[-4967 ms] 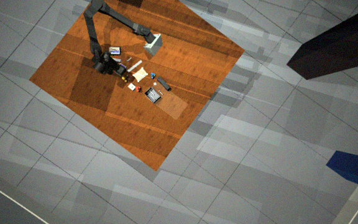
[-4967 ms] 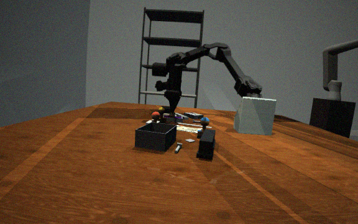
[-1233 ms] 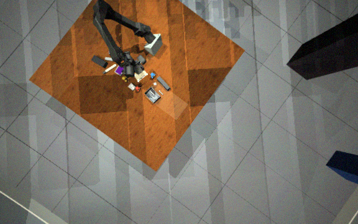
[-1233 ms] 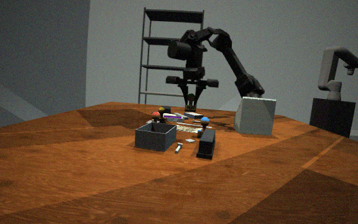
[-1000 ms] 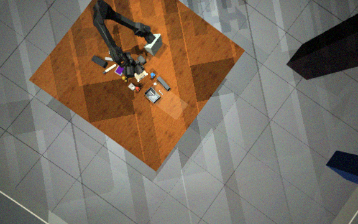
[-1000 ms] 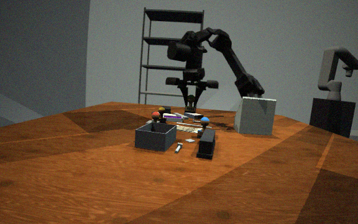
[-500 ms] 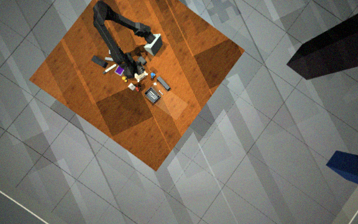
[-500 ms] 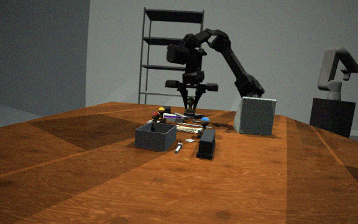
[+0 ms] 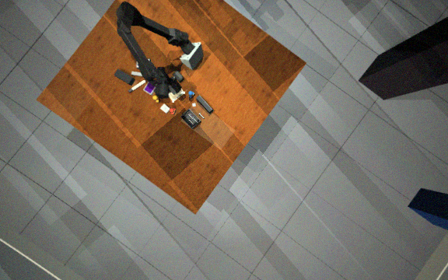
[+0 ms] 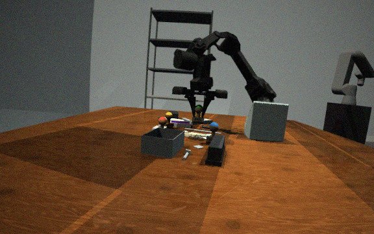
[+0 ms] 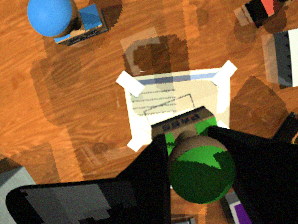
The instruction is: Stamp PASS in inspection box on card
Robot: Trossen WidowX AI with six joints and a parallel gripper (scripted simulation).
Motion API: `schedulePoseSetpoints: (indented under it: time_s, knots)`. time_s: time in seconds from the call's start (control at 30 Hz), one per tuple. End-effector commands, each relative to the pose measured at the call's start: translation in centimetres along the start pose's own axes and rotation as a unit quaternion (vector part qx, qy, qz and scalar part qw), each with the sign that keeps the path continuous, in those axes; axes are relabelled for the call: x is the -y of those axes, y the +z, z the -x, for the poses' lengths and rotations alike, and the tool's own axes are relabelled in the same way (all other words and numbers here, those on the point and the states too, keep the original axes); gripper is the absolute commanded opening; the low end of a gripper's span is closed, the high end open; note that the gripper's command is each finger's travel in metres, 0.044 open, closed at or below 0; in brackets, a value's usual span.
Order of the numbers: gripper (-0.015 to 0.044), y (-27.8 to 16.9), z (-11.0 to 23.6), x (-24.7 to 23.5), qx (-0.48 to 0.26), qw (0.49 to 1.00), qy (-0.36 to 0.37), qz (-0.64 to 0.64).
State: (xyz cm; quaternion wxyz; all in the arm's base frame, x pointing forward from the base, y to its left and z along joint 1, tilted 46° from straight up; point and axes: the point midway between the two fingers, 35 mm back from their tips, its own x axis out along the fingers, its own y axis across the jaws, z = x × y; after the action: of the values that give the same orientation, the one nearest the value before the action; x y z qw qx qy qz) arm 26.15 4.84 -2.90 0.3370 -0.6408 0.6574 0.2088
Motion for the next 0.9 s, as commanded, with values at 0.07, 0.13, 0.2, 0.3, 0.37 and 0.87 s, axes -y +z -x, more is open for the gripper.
schedulePoseSetpoints:
  time_s: [0.07, 0.13, 0.2, 0.3, 0.37, 0.87]
  knots:
    - [0.0000, -0.2, -0.5, -0.1, -0.004, 1.000, 0.000, 0.003]
    - [0.0000, -0.2, -0.7, -0.1, -0.004, 1.000, 0.000, 0.003]
    - [0.0000, -0.2, -0.8, -0.1, -0.004, 1.000, 0.000, 0.003]
    - [0.0000, -0.2, -1.0, -0.1, -0.004, 1.000, 0.000, 0.003]
    - [0.0000, -0.2, -1.1, -0.1, -0.004, 1.000, 0.000, 0.003]
    - [0.0000, -0.2, -2.1, -0.1, -0.004, 1.000, 0.000, 0.003]
